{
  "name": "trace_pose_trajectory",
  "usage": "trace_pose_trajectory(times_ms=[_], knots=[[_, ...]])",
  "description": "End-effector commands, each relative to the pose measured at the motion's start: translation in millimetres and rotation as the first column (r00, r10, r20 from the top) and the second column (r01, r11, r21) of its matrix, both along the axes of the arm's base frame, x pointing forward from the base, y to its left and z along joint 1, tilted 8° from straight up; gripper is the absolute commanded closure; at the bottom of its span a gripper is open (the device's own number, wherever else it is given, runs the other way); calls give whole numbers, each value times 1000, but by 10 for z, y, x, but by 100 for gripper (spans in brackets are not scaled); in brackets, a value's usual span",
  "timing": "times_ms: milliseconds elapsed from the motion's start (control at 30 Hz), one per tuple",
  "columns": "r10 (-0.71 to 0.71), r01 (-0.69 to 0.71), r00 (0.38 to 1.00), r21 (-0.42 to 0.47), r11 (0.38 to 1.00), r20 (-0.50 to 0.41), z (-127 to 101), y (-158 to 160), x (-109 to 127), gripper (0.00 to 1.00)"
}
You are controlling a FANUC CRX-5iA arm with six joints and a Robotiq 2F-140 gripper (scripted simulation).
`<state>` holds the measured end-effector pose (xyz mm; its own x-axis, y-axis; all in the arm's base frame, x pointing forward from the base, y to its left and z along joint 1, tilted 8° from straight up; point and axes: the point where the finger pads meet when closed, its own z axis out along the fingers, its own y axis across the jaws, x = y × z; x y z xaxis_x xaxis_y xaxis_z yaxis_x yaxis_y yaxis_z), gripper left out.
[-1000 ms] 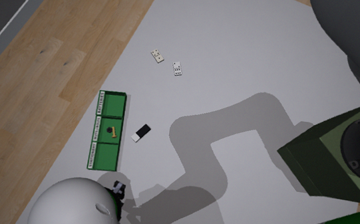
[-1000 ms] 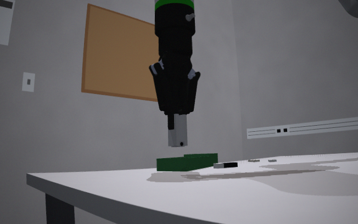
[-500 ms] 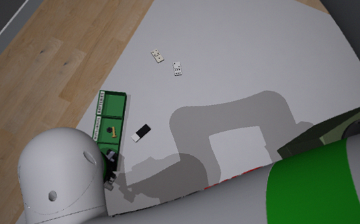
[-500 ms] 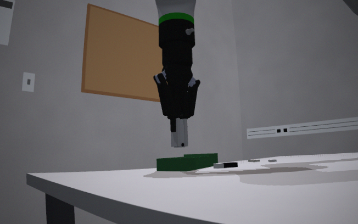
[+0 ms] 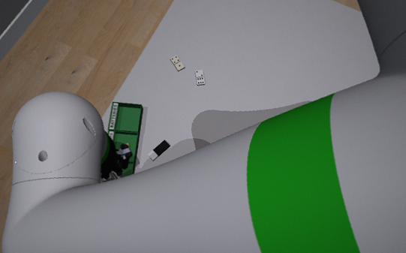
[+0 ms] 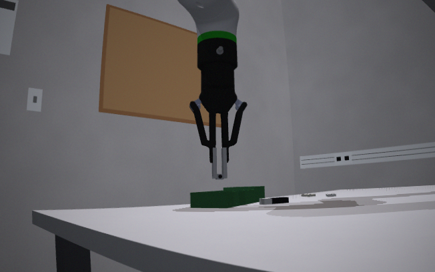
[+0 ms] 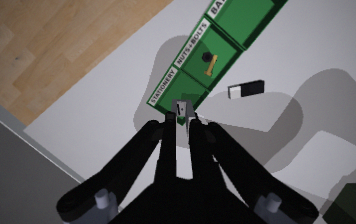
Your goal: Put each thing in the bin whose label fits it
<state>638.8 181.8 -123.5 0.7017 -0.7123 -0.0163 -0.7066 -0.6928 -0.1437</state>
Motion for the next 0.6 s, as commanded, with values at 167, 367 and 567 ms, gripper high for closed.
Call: trace_pose_trajectory(times_ms=[167, 367, 567], knots=[[-297, 298, 954, 20, 954, -38, 1, -8, 14, 85], [-478, 481, 876, 24, 877, -64, 1, -10, 15, 85], [-532, 535, 844, 21, 845, -69, 1, -11, 15, 85]])
